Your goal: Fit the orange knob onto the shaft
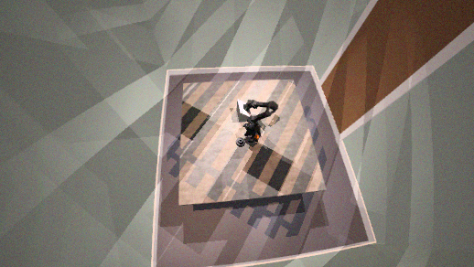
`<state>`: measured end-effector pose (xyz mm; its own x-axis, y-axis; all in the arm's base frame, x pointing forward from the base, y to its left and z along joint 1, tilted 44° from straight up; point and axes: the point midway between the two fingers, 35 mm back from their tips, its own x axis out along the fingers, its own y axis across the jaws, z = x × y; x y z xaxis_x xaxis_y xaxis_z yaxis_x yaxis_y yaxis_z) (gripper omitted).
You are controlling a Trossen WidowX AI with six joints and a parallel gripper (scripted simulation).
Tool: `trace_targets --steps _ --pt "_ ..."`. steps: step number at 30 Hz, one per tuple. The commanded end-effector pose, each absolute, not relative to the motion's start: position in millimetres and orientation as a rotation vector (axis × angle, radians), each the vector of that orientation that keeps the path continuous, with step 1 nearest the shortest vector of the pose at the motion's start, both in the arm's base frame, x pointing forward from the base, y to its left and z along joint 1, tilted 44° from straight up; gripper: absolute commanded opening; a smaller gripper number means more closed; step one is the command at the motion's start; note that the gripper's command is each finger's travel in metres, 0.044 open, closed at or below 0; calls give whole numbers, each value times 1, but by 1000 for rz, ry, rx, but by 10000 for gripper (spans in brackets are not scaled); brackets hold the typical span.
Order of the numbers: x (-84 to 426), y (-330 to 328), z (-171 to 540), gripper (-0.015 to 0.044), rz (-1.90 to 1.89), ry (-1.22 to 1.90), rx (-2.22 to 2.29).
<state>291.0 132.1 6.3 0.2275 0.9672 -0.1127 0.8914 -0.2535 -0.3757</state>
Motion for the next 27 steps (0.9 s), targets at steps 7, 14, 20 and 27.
trace_targets --steps 7,14,20,27 --pt "291 132 6 440 478 -1754 -2269" --pt "300 121 2 440 505 -1762 -2280" --pt "306 102 13 440 521 -1774 -2280" --pt "310 86 38 440 457 -1798 -2317"
